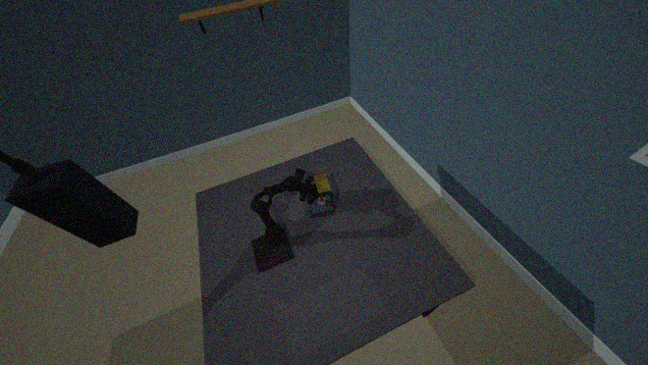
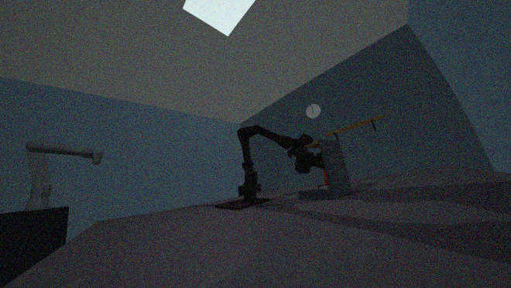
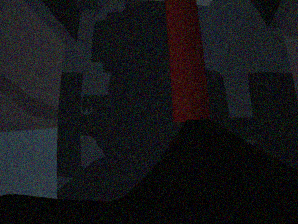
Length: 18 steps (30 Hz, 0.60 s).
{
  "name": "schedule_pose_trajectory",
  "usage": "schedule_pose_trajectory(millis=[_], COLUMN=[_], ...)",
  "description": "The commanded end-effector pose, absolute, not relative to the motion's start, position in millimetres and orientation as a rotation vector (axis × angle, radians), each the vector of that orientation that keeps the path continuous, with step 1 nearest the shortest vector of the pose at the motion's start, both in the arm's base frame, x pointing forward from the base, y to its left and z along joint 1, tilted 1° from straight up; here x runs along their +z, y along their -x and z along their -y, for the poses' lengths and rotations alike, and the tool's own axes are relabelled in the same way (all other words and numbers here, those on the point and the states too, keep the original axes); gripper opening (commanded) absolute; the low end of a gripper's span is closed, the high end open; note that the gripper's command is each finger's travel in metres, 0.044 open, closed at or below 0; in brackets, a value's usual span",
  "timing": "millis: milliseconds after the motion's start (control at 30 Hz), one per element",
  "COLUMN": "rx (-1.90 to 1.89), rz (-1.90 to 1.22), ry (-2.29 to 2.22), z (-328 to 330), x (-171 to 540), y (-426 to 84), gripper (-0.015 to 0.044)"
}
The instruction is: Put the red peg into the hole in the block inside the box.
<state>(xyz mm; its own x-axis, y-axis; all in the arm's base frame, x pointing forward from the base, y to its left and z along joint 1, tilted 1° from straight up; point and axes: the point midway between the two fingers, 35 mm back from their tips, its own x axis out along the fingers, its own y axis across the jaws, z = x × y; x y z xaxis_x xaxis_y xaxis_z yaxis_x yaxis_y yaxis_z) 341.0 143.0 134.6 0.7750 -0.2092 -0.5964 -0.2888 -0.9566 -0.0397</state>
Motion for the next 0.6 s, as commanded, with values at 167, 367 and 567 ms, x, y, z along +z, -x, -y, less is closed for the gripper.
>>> schedule_pose_trajectory(millis=[167,367,567], rx=[0.971,0.971,0.971], rz=[-0.409,-0.409,-0.409], ry=[2.840,2.840,2.840], z=[-141.7,-141.7,-141.7], x=[114.4,112.6,111.2], y=[-338.7,-338.7,-338.8], gripper=[0.0000,0.0000,0.0000])
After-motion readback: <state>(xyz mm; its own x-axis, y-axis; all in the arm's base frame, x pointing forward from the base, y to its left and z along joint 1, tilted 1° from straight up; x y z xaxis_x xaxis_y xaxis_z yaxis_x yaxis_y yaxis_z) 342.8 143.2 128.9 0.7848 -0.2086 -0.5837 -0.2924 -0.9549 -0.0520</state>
